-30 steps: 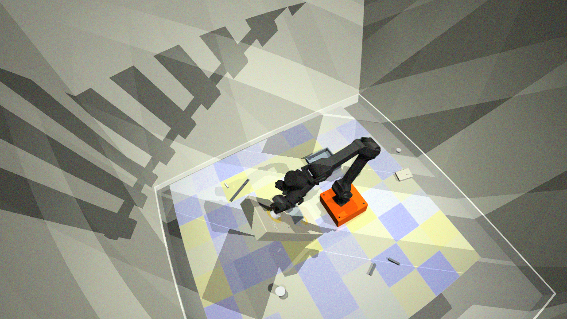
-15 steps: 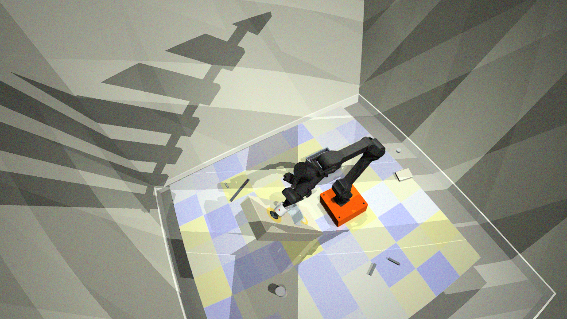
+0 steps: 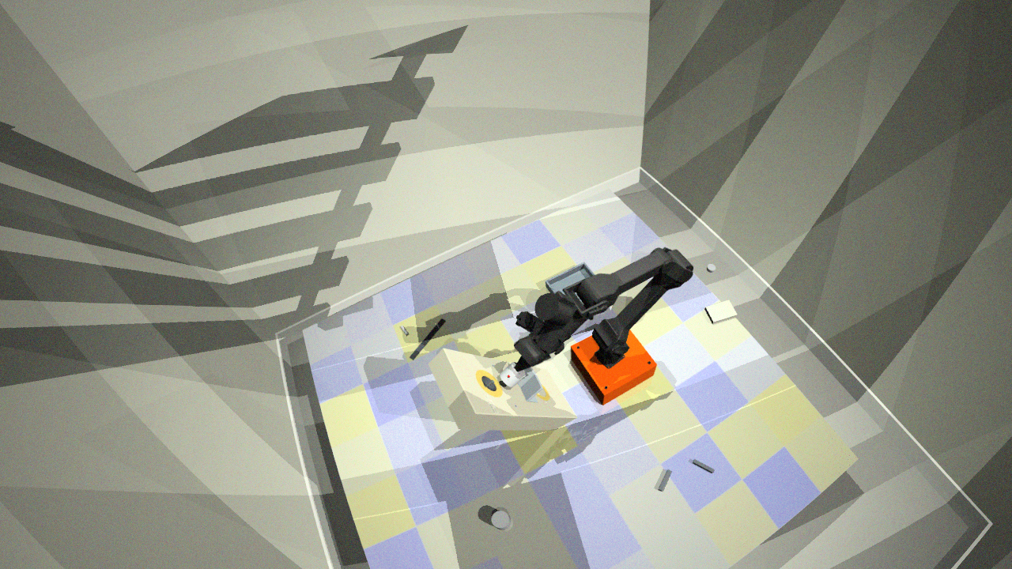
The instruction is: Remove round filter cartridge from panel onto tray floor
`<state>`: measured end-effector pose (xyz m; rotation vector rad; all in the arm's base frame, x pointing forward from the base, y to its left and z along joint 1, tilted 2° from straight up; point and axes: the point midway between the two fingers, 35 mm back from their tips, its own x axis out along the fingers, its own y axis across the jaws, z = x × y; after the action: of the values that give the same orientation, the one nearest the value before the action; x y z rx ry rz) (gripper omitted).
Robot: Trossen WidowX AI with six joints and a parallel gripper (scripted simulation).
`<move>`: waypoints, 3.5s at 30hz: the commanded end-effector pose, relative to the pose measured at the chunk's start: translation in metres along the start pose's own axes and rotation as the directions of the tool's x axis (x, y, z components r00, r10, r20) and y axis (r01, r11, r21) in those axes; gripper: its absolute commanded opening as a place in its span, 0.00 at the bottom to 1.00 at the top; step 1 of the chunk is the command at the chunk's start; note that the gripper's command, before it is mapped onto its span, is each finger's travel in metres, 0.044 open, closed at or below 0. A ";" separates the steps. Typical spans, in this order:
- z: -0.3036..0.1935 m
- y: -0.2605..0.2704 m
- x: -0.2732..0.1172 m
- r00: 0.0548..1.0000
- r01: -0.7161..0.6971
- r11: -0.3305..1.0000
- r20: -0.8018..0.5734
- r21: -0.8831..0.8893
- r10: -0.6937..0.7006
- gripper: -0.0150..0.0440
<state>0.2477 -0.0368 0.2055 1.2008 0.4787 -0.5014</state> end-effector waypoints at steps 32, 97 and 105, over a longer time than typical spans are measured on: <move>0.009 0.024 -0.003 1.000 -0.009 1.000 -0.001 -0.005 0.009 0.40; -0.018 -0.034 0.032 0.911 -0.004 0.366 -0.154 -0.931 -0.382 0.77; -0.019 -0.038 0.038 0.911 -0.004 0.366 -0.154 -0.931 -0.382 0.77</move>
<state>0.2547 -0.0327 0.1548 0.0851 1.0459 -0.1212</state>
